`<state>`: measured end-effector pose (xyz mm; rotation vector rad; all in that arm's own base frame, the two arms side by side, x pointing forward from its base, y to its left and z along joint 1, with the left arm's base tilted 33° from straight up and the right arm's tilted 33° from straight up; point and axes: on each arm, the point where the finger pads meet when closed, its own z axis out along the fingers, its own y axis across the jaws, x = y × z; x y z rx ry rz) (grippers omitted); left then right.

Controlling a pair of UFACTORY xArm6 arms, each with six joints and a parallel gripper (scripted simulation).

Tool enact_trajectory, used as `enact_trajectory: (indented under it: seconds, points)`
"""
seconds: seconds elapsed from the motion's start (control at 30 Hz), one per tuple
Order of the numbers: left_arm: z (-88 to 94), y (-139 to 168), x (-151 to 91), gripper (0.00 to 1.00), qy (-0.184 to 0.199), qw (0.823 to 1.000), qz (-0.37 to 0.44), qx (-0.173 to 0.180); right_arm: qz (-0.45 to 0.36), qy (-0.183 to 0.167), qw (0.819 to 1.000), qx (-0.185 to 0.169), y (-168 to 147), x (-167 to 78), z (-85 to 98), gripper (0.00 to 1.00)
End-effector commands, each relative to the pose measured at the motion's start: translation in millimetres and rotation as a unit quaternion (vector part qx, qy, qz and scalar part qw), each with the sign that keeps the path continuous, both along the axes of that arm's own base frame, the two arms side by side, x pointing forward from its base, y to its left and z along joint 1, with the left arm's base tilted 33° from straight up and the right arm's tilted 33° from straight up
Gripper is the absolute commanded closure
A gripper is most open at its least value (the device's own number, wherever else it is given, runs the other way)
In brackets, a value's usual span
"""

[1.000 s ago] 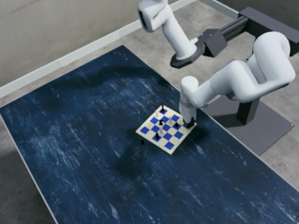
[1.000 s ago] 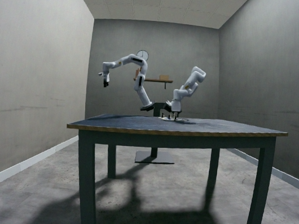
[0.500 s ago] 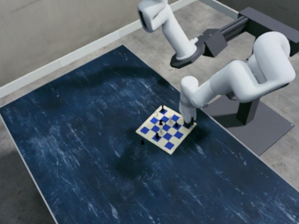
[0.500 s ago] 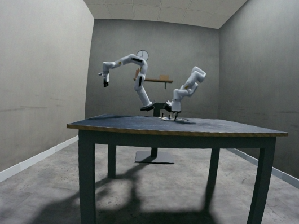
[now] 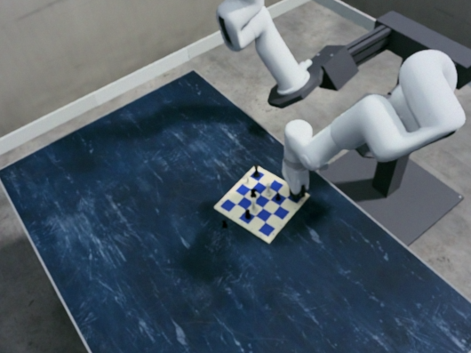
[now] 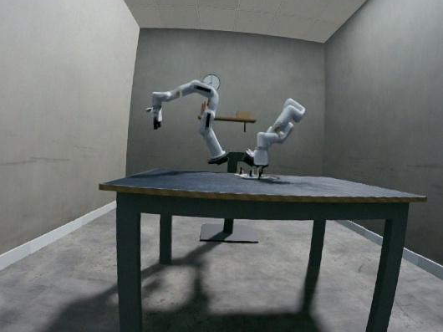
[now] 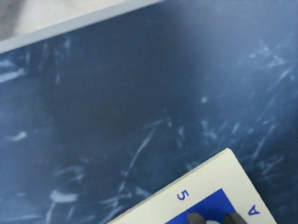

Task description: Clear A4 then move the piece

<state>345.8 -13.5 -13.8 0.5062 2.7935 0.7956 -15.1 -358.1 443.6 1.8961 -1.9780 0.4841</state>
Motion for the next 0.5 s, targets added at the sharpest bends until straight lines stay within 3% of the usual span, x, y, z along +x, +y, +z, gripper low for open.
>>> enact_trajectory:
  seconds: [0.0,0.23,0.47]
  points:
    - [0.6,-1,1,1.0,-0.001,1.0,-0.001,-0.001,0.0,0.0,1.0,-0.002,0,0,1.6,0.0]
    - [3.4,-2,0,1.0,-0.001,1.0,-0.001,-0.001,0.0,0.0,1.0,-0.002,0,0,1.6,0.0]
    - [27.8,-16,-8,1.0,-0.001,1.0,-0.001,-0.001,0.0,0.0,1.0,-0.002,0,0,1.6,0.0]
